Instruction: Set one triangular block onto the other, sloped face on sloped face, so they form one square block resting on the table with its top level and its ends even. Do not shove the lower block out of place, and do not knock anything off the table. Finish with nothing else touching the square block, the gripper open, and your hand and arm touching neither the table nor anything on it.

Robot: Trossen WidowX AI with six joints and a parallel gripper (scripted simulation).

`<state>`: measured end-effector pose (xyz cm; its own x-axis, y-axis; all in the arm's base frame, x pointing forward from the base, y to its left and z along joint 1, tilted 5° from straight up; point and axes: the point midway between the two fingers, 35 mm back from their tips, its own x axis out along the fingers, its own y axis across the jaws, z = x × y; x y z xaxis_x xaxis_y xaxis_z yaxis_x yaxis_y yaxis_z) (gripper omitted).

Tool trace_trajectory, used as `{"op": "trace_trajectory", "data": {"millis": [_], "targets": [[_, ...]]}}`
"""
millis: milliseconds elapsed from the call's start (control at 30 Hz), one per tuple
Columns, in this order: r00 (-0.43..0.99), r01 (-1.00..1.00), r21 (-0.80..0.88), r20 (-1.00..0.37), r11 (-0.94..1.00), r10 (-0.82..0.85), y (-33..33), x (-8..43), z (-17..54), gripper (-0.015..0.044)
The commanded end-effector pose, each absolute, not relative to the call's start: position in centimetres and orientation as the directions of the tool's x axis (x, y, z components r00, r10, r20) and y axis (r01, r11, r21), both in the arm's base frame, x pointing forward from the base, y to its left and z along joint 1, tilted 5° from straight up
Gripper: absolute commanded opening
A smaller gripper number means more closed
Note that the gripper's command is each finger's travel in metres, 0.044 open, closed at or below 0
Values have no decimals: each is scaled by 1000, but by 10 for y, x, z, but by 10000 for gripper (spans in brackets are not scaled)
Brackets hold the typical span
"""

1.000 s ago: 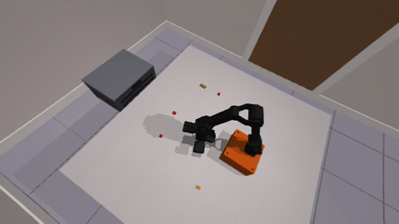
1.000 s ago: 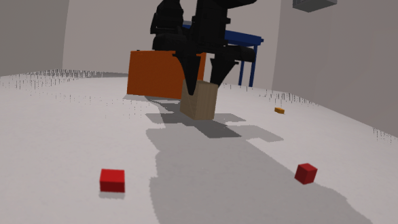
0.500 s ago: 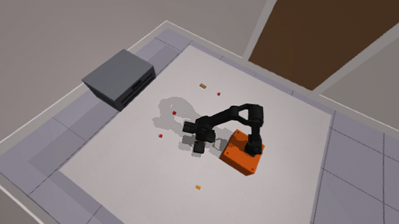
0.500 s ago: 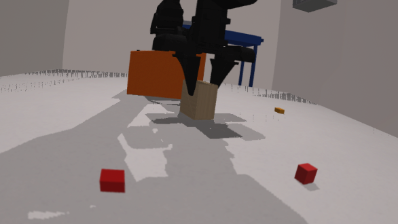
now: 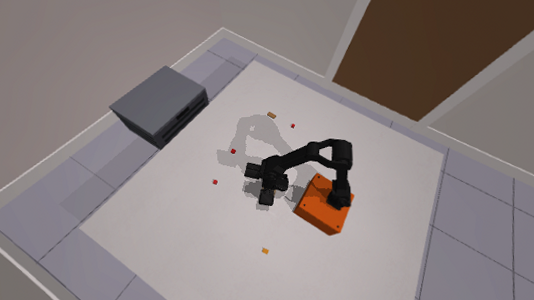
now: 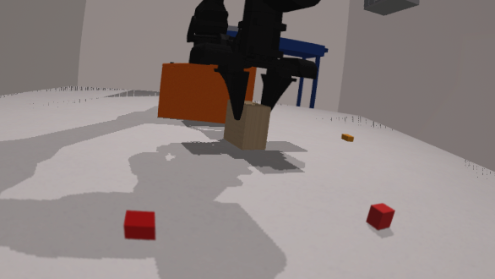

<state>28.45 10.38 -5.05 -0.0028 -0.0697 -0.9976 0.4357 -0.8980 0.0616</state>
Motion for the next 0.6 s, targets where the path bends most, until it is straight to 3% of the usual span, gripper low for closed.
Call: {"op": "trace_trajectory", "data": {"millis": [0,167,567], "targets": [[-3,436,62,-998,-898,-70,104,285,-50,0],[-4,439,57,-998,-897,-65,104,284,-51,0],[-3,436,62,-998,-898,-70,104,284,-51,315]]}}
